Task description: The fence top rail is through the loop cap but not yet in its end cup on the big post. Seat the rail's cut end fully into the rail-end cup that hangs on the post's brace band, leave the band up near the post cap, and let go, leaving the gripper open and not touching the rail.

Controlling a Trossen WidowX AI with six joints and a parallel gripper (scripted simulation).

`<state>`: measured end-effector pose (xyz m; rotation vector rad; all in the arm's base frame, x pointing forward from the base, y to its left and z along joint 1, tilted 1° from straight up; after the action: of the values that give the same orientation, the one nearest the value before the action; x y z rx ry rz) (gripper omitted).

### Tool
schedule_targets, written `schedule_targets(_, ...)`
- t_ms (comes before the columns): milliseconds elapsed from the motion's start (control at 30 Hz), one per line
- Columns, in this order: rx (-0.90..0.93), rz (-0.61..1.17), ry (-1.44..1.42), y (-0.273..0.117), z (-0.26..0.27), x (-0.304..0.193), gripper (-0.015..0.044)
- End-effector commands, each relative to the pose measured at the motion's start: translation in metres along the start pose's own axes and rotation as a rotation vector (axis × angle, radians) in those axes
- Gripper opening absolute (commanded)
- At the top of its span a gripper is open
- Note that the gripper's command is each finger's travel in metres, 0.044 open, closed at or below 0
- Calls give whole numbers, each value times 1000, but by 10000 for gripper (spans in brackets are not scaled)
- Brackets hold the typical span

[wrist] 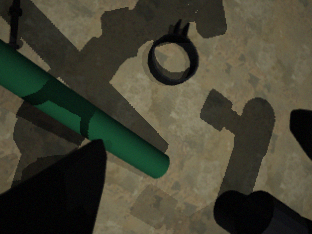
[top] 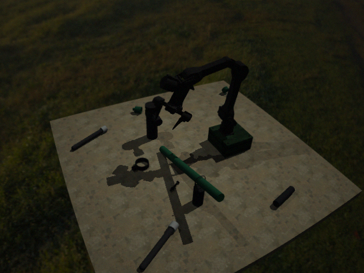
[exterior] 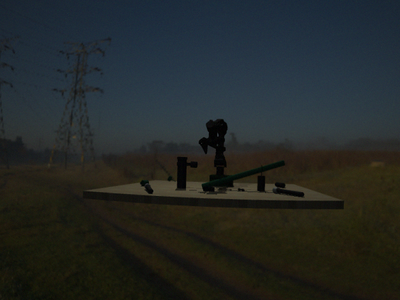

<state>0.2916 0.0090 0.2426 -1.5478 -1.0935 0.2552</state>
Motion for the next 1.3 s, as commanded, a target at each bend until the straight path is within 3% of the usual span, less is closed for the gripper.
schedule_targets(0, 1, -13, 499, -34, 23, 31, 440)
schedule_targets(100, 8, -17, 682, -47, 33, 40, 440)
schedule_targets(600, 18, 10, 786, -41, 33, 43, 440)
schedule_targets(867, 5, 247, 1460, 8, 32, 56, 440)
schedule_targets(1133, -228, 520, 2171, 66, 39, 64, 440)
schedule_targets(1267, -300, 563, 2294, 77, 41, 64, 440)
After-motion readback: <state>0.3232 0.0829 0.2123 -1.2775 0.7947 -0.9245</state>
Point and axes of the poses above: the point midway between the two fingers, 35 mm back from their tips, its own y axis out along the fingers, its own z axis across the jaws, x = y × z, the point moved 9 cm from there along -y, back along the fingers, and after that the axes turned 2 degrees about y, right-handed, at the moved point
